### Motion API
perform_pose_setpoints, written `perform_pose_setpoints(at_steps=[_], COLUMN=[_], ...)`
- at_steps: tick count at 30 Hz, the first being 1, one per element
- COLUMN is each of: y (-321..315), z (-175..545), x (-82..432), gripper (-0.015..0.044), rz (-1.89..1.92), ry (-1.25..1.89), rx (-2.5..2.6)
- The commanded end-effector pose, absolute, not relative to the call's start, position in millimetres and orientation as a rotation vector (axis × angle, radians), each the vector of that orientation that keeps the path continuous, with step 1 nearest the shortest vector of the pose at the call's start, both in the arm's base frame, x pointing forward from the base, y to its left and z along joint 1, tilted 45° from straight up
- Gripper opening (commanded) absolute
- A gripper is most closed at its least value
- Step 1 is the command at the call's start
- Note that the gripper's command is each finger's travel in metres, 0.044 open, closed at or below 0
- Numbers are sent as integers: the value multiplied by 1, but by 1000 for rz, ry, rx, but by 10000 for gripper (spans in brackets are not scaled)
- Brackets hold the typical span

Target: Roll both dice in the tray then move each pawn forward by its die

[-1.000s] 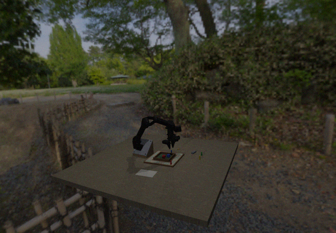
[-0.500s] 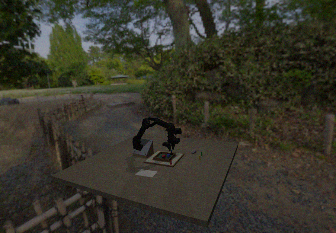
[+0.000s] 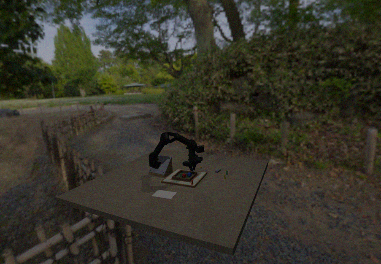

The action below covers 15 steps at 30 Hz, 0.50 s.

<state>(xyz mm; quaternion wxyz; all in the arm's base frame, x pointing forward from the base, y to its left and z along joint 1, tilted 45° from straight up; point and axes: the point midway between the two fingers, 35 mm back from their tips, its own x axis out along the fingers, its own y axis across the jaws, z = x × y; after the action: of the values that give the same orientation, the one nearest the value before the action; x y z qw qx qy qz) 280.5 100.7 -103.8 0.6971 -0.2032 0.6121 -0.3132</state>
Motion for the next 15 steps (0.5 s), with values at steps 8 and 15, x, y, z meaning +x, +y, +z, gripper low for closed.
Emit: perform_pose_setpoints(at_steps=[8, 15], y=[99, 117], z=[-106, -92], x=[279, 280], gripper=[0, 0], rz=[-697, -694], ry=[1367, 1369], rx=[-465, -462])
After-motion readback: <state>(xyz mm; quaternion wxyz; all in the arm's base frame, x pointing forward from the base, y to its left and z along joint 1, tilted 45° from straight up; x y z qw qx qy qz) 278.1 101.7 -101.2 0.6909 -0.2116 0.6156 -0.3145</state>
